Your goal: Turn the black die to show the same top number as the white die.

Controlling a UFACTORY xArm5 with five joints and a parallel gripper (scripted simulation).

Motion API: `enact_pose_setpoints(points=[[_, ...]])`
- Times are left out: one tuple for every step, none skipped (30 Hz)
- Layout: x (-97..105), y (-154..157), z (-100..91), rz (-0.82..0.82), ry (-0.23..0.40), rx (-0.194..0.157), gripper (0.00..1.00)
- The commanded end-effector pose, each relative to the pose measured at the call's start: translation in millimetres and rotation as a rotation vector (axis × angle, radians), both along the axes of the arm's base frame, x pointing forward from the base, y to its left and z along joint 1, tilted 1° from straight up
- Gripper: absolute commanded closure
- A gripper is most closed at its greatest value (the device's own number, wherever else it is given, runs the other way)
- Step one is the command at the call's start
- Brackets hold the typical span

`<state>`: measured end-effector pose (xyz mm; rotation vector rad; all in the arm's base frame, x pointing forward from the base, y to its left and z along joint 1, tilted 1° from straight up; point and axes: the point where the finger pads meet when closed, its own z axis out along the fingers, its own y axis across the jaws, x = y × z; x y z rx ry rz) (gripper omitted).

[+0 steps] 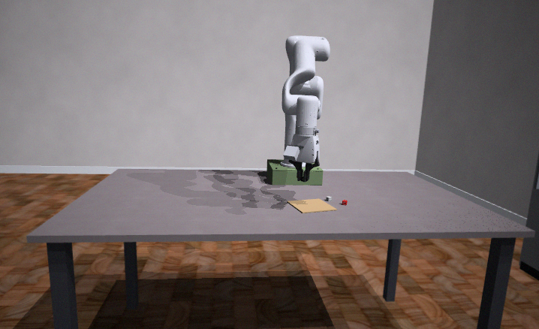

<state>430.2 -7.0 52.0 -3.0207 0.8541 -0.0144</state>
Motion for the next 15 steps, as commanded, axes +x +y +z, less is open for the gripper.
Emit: enact_pose_setpoints(points=[[2.2, 10.8, 1.0, 0.173, -0.004, -0.002, 0.89], [2.3, 13.2, 1.0, 0.21, -0.004, -0.002, 0.89], [2.3, 13.2, 1.0, 0.21, -0.004, -0.002, 0.89], [2.3, 13.2, 1.0, 0.21, -0.004, -0.002, 0.89], [2.3, 13.4, 1.0, 0.214, -0.004, -0.002, 0.89], [2.5, 18.4, 0.9, 0.29, -0.004, -0.003, 0.89], [2.6, 22.6, 0.8, 0.355, -0.004, -0.003, 0.89], [2.6, 22.9, 0.8, 0.36, -0.004, -0.003, 0.89], [2.7, 26.0, 0.7, 0.408, -0.004, -0.004, 0.89], [2.7, 26.9, 0.7, 0.421, -0.004, -0.004, 0.89], [2.7, 30.4, 0.6, 0.475, -0.004, -0.005, 0.89], [2.7, 33.1, 0.6, 0.516, -0.004, -0.005, 0.89], [2.7, 33.3, 0.6, 0.519, -0.004, -0.005, 0.89], [2.7, 35.6, 0.5, 0.555, -0.004, -0.005, 0.89], [2.7, 37.4, 0.5, 0.583, -0.004, -0.006, 0.89]])
